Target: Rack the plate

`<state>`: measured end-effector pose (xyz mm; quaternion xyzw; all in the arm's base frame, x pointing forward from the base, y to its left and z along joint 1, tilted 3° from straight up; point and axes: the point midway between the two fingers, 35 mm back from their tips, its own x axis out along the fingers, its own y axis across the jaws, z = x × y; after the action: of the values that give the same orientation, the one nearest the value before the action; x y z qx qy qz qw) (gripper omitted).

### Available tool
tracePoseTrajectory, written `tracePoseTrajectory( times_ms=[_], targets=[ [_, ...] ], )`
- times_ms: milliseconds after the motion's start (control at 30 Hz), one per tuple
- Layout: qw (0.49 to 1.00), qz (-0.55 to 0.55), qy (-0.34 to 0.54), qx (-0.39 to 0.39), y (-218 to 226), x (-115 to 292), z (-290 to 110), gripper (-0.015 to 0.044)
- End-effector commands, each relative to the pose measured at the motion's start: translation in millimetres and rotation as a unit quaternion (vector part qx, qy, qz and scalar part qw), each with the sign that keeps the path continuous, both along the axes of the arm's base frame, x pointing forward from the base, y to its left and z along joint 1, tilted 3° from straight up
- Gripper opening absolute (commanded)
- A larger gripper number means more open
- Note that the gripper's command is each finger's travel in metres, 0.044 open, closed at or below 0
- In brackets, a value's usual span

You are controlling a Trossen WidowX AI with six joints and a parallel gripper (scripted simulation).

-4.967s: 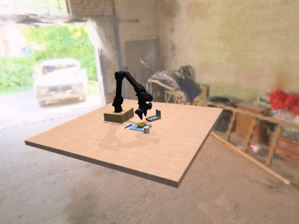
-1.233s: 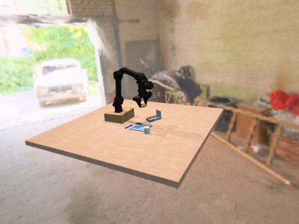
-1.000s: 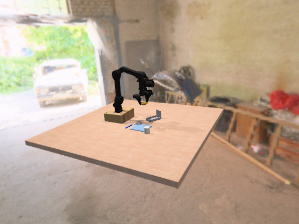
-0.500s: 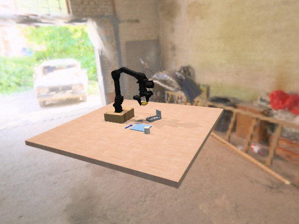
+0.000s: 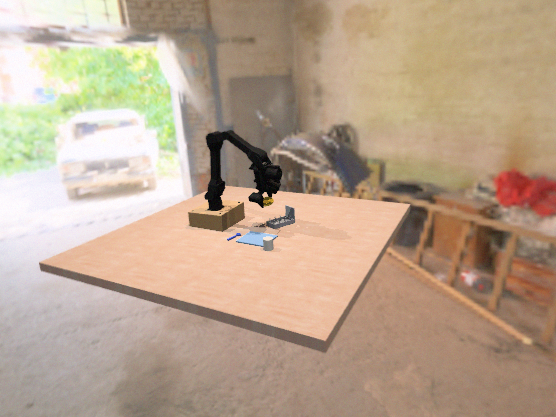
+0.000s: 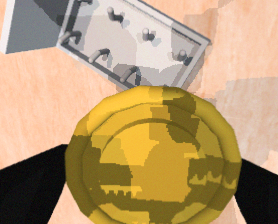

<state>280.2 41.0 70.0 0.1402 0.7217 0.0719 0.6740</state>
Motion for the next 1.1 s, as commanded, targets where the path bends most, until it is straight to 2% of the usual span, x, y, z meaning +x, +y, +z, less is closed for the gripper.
tracePoseTrajectory(
  times_ms=[0,533,1067],
  targets=[
    [0.998,0.039,-0.014,0.043,2,1,-11,0.0000],
    [0.960,0.165,-0.124,0.190,6,4,-43,0.0000],
    [0.872,0.254,-0.306,0.287,4,5,-59,0.0000]
  ],
)
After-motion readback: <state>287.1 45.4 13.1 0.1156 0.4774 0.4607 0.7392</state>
